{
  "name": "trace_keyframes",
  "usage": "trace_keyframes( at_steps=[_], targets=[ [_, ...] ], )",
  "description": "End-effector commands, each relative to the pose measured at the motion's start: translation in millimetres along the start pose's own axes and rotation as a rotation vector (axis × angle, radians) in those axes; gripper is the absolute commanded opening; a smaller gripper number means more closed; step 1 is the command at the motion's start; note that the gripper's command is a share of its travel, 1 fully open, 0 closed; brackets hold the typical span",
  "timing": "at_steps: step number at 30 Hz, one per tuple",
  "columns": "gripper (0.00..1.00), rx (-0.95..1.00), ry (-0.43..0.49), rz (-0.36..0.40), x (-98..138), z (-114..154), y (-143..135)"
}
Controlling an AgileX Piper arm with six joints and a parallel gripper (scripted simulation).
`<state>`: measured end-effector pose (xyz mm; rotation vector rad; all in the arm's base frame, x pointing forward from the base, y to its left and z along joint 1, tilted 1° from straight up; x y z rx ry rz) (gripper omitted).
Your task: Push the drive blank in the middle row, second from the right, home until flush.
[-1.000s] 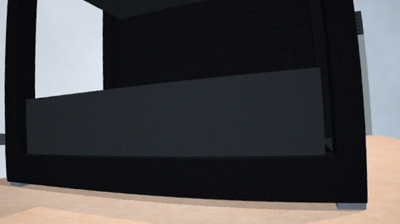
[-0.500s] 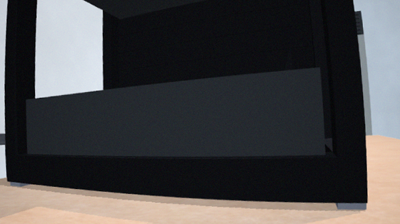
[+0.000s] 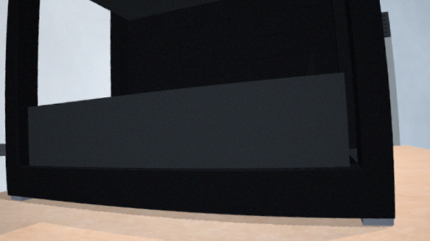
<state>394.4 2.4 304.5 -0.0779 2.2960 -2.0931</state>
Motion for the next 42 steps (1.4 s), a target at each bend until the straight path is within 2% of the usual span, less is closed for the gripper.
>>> trace_keyframes(
  at_steps=[1,27,42],
  targets=[
    [0.00,0.000,0.000,-0.001,-1,0,0],
    [0.00,0.000,0.000,-0.001,-21,0,1],
    [0.00,0.000,0.000,-0.001,-24,0,1]
  ],
)
Point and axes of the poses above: the point where the finger pads meet when closed, its own x axis back along the fingers, its own y axis across the jaws, z = x × y, the point moved 7 cm from there along x, back along the fingers, and after that the axes turned 6 degrees about -x, right-handed, at the moved point
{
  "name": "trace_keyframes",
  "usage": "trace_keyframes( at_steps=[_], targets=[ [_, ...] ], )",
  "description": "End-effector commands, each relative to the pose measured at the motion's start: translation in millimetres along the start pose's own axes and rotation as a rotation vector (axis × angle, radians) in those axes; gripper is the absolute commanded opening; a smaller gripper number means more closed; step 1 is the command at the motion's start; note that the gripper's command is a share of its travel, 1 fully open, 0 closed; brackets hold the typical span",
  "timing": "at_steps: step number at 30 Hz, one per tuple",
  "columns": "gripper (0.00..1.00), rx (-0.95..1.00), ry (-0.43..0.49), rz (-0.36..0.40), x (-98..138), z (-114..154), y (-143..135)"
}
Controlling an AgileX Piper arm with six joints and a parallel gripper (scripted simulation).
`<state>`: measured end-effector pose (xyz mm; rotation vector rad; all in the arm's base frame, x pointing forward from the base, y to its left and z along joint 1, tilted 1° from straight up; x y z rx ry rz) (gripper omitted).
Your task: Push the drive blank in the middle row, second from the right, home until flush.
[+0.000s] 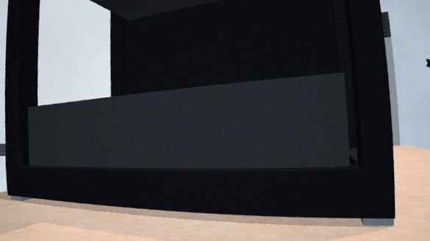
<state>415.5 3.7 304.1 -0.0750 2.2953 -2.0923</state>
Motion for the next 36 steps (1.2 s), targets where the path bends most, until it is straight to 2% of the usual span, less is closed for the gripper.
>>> trace_keyframes(
  at_steps=[1,36],
  targets=[
    [0.00,0.000,-0.001,-0.003,-2.9,-0.4,1.2],
    [0.00,0.000,-0.001,-0.003,-9.0,-0.6,2.1]
  ],
)
Point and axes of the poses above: the point where the finger pads meet when closed, its own x axis back along the fingers, its own y axis across the jaws, z = x × y, the point moved 7 cm from there along x, back along the fingers, and after that the axes turned 6 degrees about -x, right-handed, at the moved point
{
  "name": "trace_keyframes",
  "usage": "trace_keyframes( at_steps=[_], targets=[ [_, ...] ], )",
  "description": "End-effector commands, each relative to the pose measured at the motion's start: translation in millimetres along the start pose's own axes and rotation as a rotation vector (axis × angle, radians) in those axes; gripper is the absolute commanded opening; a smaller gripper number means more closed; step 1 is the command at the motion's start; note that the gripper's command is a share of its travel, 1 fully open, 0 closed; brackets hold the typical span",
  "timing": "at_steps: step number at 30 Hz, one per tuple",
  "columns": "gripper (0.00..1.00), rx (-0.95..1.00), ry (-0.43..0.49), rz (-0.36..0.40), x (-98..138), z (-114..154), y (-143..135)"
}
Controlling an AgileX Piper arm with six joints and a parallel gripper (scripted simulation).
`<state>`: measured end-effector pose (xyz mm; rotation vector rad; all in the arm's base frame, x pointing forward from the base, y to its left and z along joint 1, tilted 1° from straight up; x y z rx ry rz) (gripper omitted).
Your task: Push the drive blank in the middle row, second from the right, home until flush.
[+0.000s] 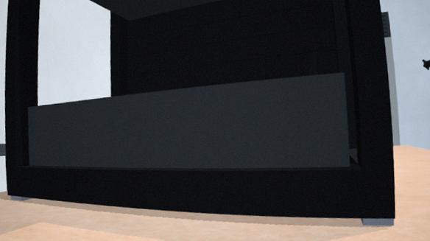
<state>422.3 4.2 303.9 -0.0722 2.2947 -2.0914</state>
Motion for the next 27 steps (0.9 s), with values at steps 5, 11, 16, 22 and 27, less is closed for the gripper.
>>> trace_keyframes(
  at_steps=[5,11,16,22,27],
  targets=[
    [0.00,0.000,-0.001,-0.005,-2.3,-0.5,1.9],
    [0.00,0.000,-0.001,-0.005,-2.6,-0.5,2.0],
    [0.00,0.000,-0.001,-0.005,-5.1,-0.6,2.4],
    [0.00,0.000,-0.001,-0.005,-5.3,-0.6,2.4],
    [0.00,0.000,-0.001,-0.005,-5.4,-0.6,2.4]
  ],
)
Point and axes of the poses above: the point where the finger pads meet when closed, its own x axis back along the fingers, its own y axis across the jaws, z = x × y, the point moved 7 cm from there along x, back along the fingers, and after that the axes turned 6 degrees about -x, right-handed, at the moved point
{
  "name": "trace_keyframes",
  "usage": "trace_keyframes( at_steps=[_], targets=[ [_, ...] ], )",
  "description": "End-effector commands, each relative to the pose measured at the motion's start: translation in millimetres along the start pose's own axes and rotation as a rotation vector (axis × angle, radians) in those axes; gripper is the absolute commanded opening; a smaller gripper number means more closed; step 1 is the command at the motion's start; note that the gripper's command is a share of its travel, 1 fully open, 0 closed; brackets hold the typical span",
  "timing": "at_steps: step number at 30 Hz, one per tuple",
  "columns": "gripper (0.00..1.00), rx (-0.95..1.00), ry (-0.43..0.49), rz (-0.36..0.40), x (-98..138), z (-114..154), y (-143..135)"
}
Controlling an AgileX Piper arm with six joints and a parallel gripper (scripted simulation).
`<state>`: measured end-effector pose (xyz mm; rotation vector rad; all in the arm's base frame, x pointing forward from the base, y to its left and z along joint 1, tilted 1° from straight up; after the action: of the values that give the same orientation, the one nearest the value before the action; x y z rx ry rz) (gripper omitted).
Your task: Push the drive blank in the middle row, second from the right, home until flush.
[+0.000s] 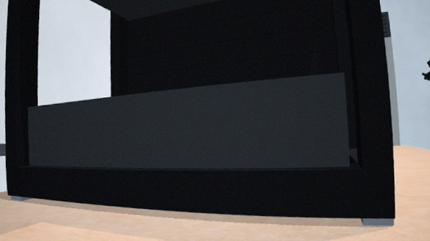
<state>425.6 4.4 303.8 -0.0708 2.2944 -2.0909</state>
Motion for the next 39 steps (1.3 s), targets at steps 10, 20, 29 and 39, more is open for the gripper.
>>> trace_keyframes(
  at_steps=[10,20,29,39],
  targets=[
    [0.00,0.000,-0.001,-0.006,-5,-1,3],
    [0.00,0.000,-0.001,-0.006,-5,-1,3],
    [0.00,0.000,-0.001,-0.006,12,-1,3],
    [0.00,0.000,-0.001,-0.006,80,-1,3]
  ],
)
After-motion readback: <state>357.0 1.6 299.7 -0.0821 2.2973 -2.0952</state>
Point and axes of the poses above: the point where the finger pads meet when closed, its own x axis back along the fingers, its own y axis across the jaws, z = x × y, the point moved 7 cm from there along x, back along the fingers, and after that the axes turned 6 degrees about -x, right-handed, at the moved point
